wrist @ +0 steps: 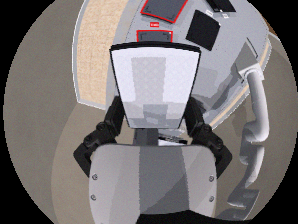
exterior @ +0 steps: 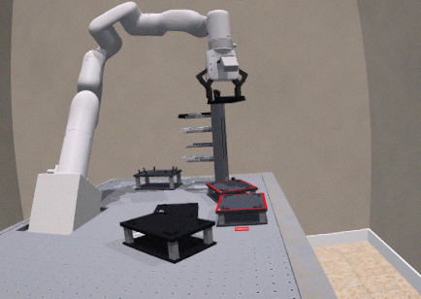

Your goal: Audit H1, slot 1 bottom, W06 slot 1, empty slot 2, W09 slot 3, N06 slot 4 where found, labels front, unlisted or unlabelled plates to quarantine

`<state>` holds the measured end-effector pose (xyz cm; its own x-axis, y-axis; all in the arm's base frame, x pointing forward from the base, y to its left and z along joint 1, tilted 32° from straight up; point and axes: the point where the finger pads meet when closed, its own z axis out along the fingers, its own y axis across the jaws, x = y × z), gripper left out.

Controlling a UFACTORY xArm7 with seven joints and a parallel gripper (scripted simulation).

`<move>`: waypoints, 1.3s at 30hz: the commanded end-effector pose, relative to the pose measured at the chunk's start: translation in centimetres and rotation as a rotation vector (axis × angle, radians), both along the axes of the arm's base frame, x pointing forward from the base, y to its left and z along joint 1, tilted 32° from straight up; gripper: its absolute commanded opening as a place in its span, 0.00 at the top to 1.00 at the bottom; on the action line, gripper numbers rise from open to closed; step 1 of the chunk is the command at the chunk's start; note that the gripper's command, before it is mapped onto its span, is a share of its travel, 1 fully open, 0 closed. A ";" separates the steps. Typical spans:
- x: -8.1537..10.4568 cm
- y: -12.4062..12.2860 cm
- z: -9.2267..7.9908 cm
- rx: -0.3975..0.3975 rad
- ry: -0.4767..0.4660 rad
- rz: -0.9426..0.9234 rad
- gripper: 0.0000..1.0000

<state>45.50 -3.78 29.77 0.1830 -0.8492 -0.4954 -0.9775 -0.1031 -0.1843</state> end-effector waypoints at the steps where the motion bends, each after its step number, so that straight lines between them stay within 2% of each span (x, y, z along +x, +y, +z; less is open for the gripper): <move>1: 0.1 0.2 -0.4 -0.001 -0.004 -0.002 1.00; 39: 0.8 3.1 -5.2 0.000 -0.004 -0.003 1.00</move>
